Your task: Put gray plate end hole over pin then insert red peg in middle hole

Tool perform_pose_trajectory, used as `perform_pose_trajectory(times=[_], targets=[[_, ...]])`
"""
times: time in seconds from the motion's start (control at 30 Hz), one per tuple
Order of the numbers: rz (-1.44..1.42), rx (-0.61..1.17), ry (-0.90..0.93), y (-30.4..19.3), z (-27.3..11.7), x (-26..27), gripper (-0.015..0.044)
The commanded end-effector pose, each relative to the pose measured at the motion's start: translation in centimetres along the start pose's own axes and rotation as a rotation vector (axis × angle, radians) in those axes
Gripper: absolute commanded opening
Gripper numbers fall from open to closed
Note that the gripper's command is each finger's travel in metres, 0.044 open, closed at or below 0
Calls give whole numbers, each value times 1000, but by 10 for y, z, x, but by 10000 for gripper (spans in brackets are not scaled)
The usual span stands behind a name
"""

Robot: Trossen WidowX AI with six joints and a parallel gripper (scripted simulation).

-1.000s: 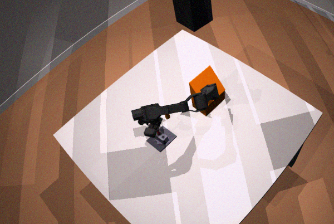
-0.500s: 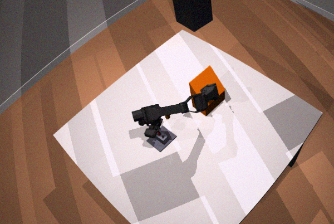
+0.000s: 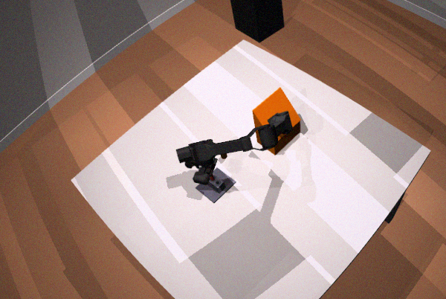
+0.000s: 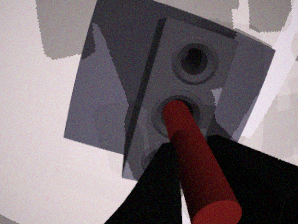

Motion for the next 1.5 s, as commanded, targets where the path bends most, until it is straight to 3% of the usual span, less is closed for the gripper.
perform_pose_trajectory(times=[0.0, 0.83, 1.03, 1.47], targets=[[5, 2, 0, -1, 1, -1, 0], [0, 0, -1, -1, 2, -1, 0], [0, 0, -1, -1, 2, -1, 150], [4, 3, -1, 0, 0, -1, 150]])
Point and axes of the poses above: the point midway between the two fingers, 35 mm back from their tips, its own z axis out along the fingers, its own x axis across the jaws, y = z × x, the point moved 2 cm from there along -z, back along the fingers, and after that the axes turned 3 degrees about -z, right-handed, at the moved point
